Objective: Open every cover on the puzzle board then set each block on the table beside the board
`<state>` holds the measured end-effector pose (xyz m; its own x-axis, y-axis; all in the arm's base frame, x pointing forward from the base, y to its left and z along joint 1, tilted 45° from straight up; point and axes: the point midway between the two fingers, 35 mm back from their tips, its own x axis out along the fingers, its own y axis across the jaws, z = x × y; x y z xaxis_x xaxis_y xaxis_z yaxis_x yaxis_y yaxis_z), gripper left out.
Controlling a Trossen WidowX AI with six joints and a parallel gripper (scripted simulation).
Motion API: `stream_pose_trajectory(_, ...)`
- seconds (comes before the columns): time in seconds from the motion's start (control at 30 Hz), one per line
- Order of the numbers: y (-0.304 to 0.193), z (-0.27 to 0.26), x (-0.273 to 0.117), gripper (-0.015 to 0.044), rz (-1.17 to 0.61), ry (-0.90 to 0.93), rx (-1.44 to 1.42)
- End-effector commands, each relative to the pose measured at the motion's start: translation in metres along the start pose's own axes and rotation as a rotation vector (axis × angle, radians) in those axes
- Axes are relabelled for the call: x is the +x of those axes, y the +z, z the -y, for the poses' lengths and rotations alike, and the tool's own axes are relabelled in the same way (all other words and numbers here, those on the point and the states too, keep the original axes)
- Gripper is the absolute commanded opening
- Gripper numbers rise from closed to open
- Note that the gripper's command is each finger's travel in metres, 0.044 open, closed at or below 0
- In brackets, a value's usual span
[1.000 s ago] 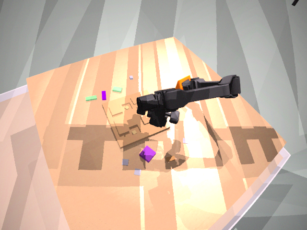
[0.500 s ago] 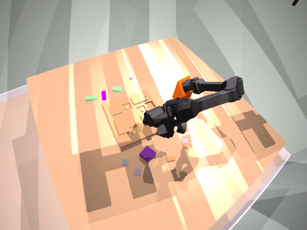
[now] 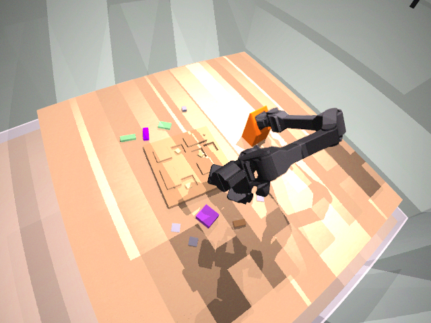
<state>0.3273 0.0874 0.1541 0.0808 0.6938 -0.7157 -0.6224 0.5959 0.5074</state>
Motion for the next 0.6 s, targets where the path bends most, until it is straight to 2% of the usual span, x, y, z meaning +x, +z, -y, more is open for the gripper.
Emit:
stream_pose_trajectory(0.0,0.001,-0.002,0.007,0.008,-0.001,0.005,0.001)
stream_pose_trajectory(0.57,0.003,0.001,0.034,0.008,-0.002,0.003,0.001)
